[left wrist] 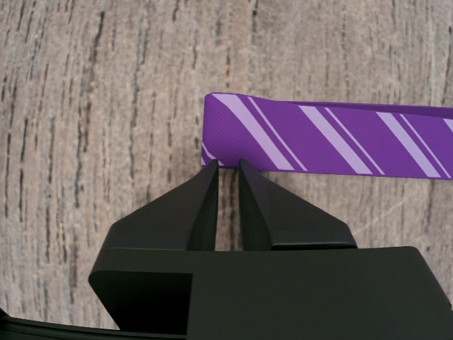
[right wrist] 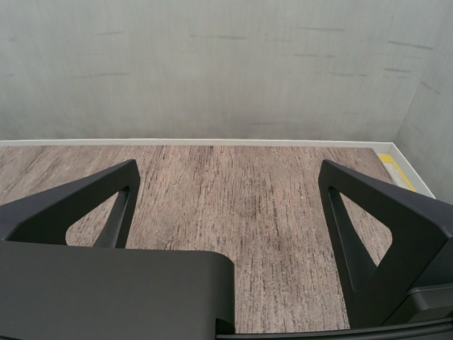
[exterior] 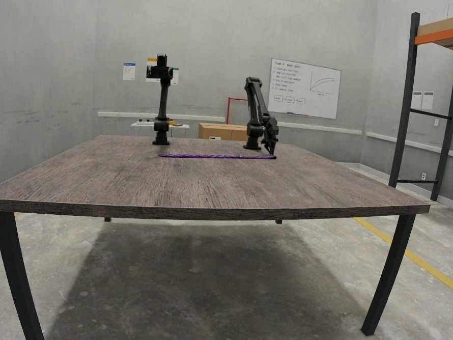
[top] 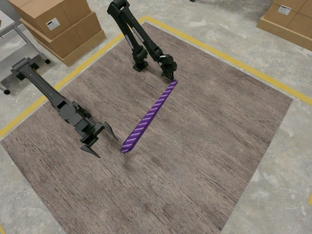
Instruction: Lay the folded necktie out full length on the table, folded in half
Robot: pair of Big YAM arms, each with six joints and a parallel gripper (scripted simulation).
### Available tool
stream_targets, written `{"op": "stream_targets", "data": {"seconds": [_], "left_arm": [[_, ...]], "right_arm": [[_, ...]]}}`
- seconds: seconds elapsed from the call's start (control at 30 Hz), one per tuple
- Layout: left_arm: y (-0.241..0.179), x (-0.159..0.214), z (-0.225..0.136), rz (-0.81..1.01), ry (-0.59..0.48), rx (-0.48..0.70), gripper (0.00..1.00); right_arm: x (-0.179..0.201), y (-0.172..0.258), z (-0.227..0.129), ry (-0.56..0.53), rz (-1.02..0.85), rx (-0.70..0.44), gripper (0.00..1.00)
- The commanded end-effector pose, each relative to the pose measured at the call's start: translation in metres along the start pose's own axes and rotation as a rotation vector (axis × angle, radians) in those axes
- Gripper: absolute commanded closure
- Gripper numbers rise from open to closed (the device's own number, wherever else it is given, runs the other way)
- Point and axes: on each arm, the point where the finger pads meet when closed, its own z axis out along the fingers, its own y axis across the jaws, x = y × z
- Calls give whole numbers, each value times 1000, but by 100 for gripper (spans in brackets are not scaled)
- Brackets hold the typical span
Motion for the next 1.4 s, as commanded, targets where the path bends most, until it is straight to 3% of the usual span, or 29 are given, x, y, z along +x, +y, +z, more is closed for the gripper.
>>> {"op": "stream_targets", "data": {"seconds": [0.0,0.4,0.9,1.37], "left_arm": [[0,-44,-9,4,-85,0,86],[-5,-78,-30,8,-159,9,76],[-16,-146,-74,18,-307,27,62],[-23,-189,-101,25,-401,39,54]], "right_arm": [[-32,7,-1,-63,11,-11,0],[-32,7,-1,-63,11,-11,0],[-32,7,-1,-63,11,-11,0],[-32,7,-1,-63,11,-11,0]]}}
